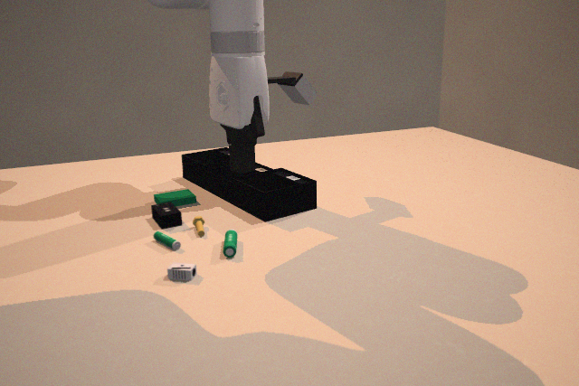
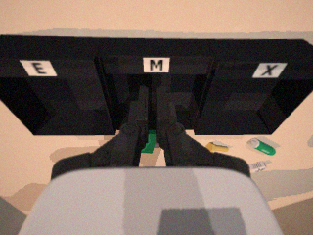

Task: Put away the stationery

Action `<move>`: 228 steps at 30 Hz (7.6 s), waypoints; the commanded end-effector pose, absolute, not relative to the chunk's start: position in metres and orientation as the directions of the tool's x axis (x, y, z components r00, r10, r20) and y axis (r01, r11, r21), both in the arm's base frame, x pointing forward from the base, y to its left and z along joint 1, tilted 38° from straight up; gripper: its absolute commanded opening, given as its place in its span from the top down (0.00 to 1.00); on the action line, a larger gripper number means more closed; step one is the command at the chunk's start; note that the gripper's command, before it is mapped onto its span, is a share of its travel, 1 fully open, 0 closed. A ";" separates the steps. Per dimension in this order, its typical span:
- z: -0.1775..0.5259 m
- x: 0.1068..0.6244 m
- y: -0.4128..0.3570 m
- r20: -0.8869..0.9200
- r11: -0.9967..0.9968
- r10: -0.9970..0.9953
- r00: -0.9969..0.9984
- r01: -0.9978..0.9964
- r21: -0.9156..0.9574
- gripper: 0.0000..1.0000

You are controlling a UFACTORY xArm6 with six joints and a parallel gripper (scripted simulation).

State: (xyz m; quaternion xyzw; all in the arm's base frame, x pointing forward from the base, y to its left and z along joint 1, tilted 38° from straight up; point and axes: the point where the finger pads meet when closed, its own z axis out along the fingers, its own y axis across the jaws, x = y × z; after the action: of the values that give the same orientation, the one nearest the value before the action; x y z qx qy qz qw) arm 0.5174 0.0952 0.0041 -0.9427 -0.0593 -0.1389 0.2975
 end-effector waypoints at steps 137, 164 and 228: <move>0.037 0.502 0.172 0.301 -0.816 0.028 0.953 0.195 -0.544 0.93; 0.037 0.502 0.172 0.301 -0.816 0.028 0.953 0.195 -0.544 0.93; 0.150 0.469 0.089 0.301 -0.816 0.028 0.953 0.196 -0.543 0.93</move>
State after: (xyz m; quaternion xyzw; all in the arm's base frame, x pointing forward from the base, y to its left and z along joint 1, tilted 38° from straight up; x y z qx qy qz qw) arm 0.4757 0.1061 0.1245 -0.9428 -0.0588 -0.1406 0.2966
